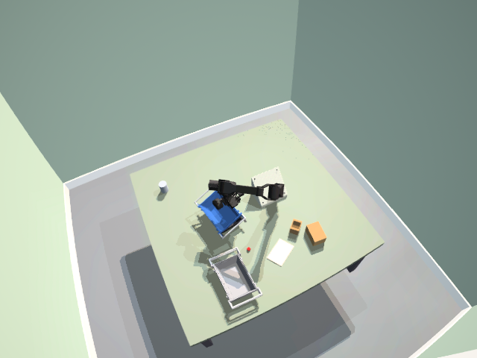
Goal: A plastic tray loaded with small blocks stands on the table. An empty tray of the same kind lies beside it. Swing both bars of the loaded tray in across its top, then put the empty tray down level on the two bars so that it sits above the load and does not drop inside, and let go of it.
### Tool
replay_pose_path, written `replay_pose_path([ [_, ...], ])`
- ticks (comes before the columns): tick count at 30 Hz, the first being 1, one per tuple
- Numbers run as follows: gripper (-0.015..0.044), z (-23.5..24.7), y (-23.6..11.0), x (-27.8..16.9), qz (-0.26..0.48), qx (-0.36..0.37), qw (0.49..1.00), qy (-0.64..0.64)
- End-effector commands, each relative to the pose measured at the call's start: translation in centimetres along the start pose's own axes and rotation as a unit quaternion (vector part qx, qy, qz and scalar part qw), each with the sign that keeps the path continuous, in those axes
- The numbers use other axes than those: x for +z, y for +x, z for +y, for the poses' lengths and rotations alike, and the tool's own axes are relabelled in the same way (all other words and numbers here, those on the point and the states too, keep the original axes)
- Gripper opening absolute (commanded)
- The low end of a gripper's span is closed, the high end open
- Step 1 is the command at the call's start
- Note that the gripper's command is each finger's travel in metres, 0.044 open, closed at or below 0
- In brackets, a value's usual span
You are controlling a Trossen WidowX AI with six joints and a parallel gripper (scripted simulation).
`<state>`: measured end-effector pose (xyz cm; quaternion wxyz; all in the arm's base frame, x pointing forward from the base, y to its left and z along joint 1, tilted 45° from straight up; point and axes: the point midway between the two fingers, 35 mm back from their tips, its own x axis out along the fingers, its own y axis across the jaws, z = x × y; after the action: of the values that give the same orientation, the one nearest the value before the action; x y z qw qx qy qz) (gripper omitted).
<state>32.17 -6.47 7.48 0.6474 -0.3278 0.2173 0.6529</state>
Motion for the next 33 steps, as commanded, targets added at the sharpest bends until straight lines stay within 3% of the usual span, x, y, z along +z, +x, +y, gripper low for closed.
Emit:
replay_pose_path([
  [1, 0.0000, 0.67, 0.55, -0.29, 0.001, 0.008, 1.000, 0.004],
  [33, 0.0000, 1.25, 1.33, -0.72, 0.001, 0.008, 1.000, 0.004],
])
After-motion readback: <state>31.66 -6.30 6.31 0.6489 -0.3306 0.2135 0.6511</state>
